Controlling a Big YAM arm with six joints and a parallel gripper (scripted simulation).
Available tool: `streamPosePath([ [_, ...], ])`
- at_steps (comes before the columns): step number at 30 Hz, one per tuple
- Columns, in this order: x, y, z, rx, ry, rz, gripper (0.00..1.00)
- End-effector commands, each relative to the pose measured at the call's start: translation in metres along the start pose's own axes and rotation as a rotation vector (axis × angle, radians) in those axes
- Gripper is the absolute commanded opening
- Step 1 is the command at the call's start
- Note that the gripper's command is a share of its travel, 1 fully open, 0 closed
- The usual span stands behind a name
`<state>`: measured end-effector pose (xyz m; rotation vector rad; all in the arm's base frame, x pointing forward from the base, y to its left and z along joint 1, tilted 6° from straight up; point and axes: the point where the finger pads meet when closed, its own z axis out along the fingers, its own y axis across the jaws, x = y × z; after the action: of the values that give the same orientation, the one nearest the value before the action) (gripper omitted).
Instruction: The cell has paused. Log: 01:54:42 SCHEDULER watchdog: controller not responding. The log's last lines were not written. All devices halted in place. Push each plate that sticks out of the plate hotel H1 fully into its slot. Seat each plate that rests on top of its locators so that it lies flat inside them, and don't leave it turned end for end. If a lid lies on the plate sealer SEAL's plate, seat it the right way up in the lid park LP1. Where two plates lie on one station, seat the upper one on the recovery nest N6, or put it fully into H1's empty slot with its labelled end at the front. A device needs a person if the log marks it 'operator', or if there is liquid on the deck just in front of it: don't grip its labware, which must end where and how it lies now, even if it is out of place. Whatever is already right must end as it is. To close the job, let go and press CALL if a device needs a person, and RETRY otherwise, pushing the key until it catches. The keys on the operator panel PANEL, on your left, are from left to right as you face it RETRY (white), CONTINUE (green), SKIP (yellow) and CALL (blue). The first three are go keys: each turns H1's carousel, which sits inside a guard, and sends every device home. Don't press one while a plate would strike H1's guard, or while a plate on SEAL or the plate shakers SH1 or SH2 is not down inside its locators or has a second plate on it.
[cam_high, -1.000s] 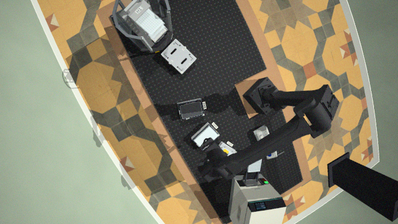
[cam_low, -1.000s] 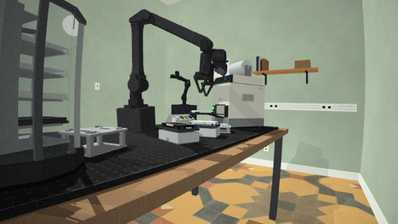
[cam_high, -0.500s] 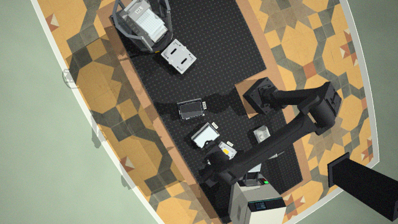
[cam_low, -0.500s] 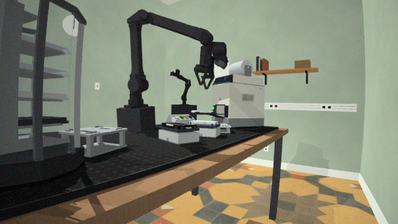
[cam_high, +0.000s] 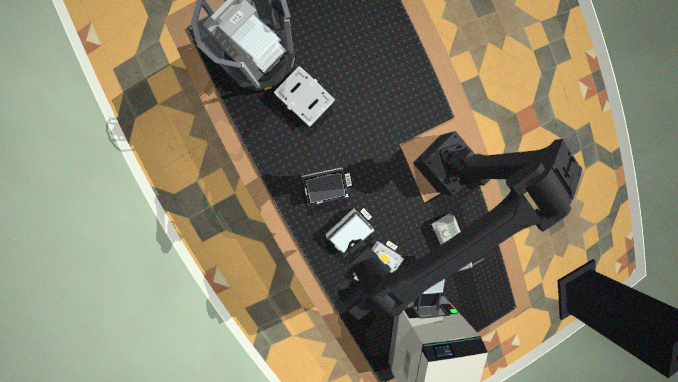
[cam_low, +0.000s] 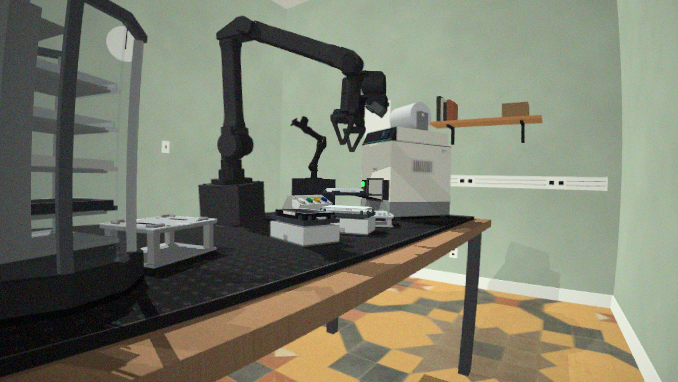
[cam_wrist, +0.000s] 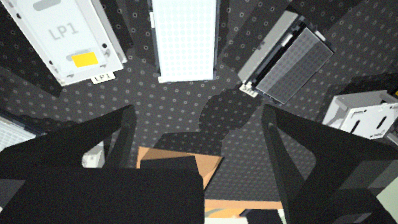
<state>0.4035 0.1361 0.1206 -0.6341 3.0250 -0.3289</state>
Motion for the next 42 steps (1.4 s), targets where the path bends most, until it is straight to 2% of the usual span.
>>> streamPosePath([
  [1,-0.024,-0.002,-0.031,-0.002,-0.074,0.015,1.00],
  [22,-0.024,-0.002,-0.031,-0.002,-0.074,0.015,1.00],
  [24,-0.023,0.006,-0.037,-0.030,-0.098,-0.065,1.00],
  [26,0.000,0.016,-0.017,-0.060,-0.048,-0.136,1.00],
  [29,0.006,0.025,-0.017,-0.102,-0.045,-0.228,1.00],
  [42,0.017,0.058,-0.020,-0.105,-0.060,-0.210,1.00],
])
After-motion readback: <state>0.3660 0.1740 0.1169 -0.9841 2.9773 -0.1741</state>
